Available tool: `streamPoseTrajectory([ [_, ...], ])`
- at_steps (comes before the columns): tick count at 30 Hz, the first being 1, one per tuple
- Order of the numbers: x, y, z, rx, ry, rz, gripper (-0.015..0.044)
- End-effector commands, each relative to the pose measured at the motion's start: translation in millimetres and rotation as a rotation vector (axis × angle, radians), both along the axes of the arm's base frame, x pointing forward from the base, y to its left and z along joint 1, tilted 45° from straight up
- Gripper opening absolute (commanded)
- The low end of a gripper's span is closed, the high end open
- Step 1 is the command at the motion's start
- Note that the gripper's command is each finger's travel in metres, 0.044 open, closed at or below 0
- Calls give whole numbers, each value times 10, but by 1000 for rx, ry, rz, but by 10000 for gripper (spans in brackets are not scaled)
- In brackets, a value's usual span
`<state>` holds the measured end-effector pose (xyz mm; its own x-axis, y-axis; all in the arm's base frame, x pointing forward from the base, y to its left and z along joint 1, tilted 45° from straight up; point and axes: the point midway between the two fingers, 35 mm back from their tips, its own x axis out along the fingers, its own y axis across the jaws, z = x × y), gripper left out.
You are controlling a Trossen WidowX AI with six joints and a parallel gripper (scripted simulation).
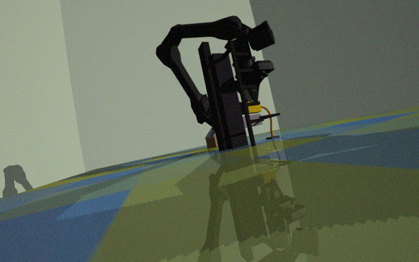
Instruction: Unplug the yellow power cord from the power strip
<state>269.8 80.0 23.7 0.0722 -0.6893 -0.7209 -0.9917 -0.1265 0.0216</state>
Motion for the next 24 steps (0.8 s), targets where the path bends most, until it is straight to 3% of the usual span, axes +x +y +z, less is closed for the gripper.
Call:
streamPoseTrajectory([
  [1, 1, 2, 2, 0, -1, 0, 42],
  [7, 1, 2, 2, 0, -1, 0, 2],
  [24, -5, 178, -152, 2, 0, 1, 0],
])
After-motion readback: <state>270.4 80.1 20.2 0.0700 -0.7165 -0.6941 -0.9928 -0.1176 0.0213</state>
